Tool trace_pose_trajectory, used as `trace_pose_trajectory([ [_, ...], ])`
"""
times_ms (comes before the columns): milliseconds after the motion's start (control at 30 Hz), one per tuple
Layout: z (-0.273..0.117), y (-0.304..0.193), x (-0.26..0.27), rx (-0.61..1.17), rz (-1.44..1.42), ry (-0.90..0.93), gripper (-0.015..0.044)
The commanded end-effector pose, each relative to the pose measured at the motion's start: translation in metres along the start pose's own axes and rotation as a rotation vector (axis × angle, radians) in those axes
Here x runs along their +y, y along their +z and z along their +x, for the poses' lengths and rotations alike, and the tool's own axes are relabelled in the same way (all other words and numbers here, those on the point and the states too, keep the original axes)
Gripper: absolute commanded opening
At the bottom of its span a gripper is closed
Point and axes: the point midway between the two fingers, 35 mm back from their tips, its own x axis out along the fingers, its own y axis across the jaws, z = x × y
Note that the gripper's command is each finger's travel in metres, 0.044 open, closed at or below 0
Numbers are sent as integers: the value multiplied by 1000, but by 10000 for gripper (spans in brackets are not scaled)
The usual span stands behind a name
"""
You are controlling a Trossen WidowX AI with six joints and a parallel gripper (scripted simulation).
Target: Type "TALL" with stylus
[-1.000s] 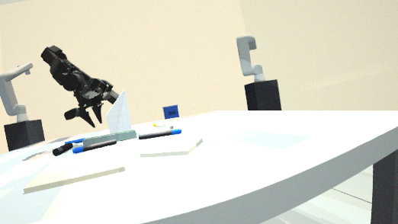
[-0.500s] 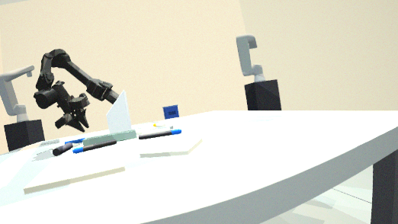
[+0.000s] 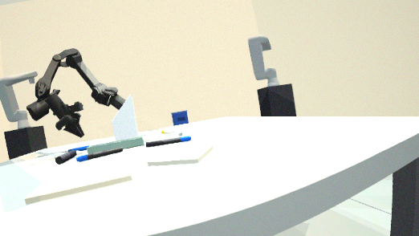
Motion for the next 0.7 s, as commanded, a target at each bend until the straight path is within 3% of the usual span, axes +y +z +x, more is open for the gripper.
trace_pose_trajectory([
  [0,-11,-6,16,8,-128,-42,150],
  [667,0,-12,15,9,-128,-42,150],
])
